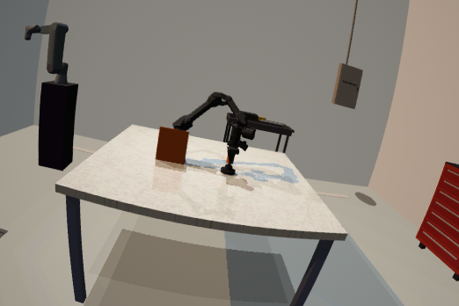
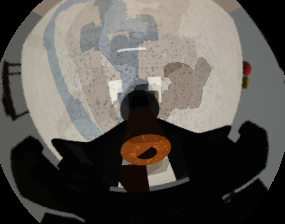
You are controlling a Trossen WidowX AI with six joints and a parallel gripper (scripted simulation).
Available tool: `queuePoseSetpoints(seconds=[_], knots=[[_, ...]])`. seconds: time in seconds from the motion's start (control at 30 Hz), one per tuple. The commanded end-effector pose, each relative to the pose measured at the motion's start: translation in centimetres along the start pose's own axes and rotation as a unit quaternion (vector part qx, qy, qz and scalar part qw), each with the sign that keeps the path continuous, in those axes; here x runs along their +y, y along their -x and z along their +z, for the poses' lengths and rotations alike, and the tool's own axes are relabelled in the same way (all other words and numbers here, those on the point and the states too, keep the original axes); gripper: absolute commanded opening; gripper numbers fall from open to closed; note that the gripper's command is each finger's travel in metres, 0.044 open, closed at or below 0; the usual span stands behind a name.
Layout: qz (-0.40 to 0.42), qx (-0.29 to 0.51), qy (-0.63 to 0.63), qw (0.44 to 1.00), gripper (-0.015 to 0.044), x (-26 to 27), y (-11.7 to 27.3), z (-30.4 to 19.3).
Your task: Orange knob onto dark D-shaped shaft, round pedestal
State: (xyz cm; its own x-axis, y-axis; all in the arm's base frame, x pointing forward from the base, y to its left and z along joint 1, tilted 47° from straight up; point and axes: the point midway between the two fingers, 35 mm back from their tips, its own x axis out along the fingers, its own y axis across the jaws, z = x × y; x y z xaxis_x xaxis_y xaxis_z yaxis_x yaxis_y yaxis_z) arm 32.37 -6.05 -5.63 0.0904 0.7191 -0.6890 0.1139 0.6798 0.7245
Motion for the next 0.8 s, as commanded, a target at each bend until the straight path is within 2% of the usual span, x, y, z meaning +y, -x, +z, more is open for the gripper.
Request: queuePoseSetpoints(seconds=[0.0, 0.2, 0.43, 0.77], knots=[[0.001, -0.001, 0.0, 1.0, 0.0, 0.07, 0.08, 0.03], [0.001, -0.001, 0.004, 1.0, 0.0, 0.09, 0.45, 0.13], [0.001, -0.001, 0.104, 0.995, 0.0, -0.02, 0.26, 0.12], [0.001, -0.001, 0.104, 0.995, 0.0, 0.05, -0.05, 0.07]])
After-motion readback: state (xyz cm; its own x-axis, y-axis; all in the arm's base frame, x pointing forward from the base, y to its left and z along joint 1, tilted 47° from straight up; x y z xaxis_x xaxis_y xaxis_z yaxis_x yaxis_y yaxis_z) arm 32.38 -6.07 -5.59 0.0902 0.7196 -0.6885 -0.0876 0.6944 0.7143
